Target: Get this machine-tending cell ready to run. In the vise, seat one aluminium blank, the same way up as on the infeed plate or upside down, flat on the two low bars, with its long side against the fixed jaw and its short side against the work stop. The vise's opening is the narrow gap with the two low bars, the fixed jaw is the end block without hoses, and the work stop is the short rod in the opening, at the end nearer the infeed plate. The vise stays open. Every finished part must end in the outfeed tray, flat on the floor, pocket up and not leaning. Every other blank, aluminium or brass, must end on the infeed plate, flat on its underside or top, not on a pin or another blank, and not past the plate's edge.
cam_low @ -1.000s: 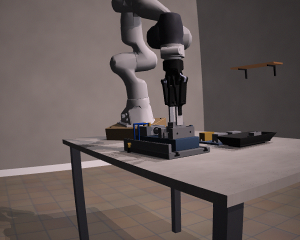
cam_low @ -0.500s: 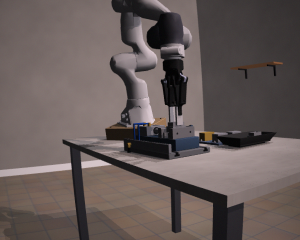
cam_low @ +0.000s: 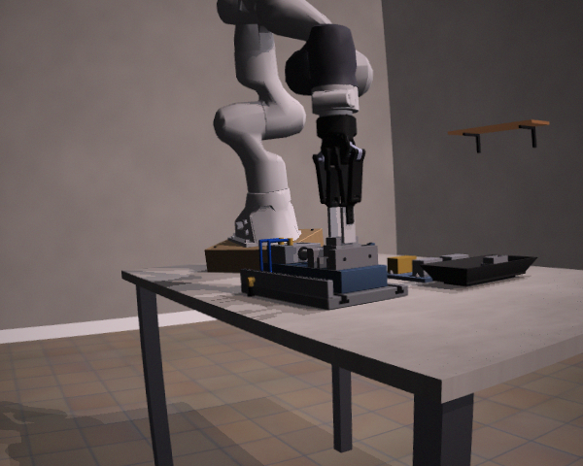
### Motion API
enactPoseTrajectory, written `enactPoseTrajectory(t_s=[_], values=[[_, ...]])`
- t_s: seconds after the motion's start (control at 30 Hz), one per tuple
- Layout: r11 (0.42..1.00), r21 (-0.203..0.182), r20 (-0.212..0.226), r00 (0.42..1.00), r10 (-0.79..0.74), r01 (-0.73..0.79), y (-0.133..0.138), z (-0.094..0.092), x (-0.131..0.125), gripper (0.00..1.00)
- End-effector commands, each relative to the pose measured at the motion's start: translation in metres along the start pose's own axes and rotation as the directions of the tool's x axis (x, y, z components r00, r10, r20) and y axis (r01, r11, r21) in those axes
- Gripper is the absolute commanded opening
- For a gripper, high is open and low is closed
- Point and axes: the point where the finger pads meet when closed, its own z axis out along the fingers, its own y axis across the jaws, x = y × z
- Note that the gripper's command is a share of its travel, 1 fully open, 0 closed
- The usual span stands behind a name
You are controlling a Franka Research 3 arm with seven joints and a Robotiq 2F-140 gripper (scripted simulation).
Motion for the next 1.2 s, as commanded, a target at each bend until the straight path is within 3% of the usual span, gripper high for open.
enactPoseTrajectory(t_s=[0.0, 0.63, 1.17], values=[[1.000, -0.001, -0.002, 1.000, 0.004, -0.004, 0.001, 0.001, 0.002, 0.00], [1.000, -0.001, -0.002, 1.000, 0.004, -0.004, 0.001, 0.000, 0.002, 0.00], [1.000, -0.001, -0.002, 1.000, 0.004, -0.004, 0.001, -0.018, 0.002, 0.00]])
